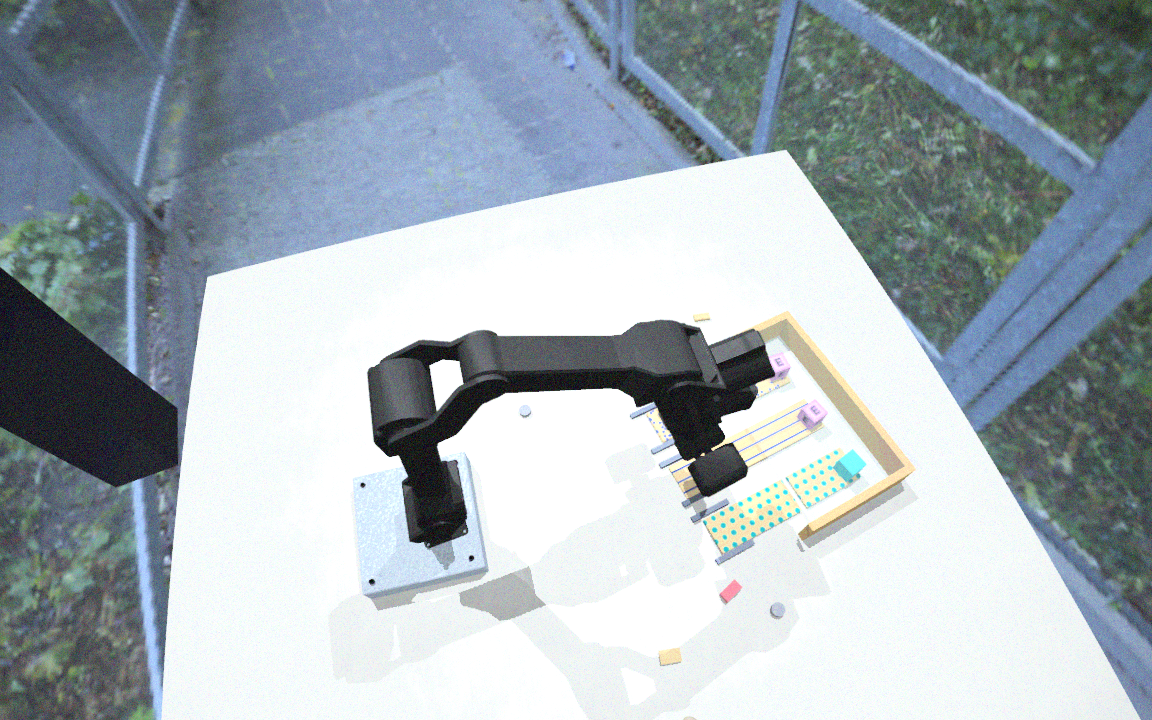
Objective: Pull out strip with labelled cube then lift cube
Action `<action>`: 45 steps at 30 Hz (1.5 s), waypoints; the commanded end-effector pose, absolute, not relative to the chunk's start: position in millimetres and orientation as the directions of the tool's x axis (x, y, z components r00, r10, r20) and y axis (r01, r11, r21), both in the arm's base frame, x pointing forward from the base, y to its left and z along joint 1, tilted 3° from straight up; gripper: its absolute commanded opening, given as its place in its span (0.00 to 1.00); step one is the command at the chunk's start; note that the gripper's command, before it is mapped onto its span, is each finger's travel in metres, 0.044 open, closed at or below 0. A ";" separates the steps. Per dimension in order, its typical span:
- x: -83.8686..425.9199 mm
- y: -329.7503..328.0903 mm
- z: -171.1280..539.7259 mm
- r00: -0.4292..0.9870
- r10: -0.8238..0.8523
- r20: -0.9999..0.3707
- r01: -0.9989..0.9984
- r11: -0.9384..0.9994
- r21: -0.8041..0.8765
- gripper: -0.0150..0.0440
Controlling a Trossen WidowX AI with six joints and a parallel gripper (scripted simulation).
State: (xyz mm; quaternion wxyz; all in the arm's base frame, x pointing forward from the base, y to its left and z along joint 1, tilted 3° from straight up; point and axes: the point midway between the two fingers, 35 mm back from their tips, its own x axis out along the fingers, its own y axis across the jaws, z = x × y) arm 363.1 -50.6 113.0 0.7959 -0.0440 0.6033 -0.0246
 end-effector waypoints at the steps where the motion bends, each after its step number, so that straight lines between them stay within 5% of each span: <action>1: 369.0 -56.3 89.7 0.088 -0.064 -0.994 -0.059 0.996 -0.069 0.25; 45: 378.4 -65.0 20.7 0.015 -0.053 -0.999 -0.073 0.996 -0.054 0.25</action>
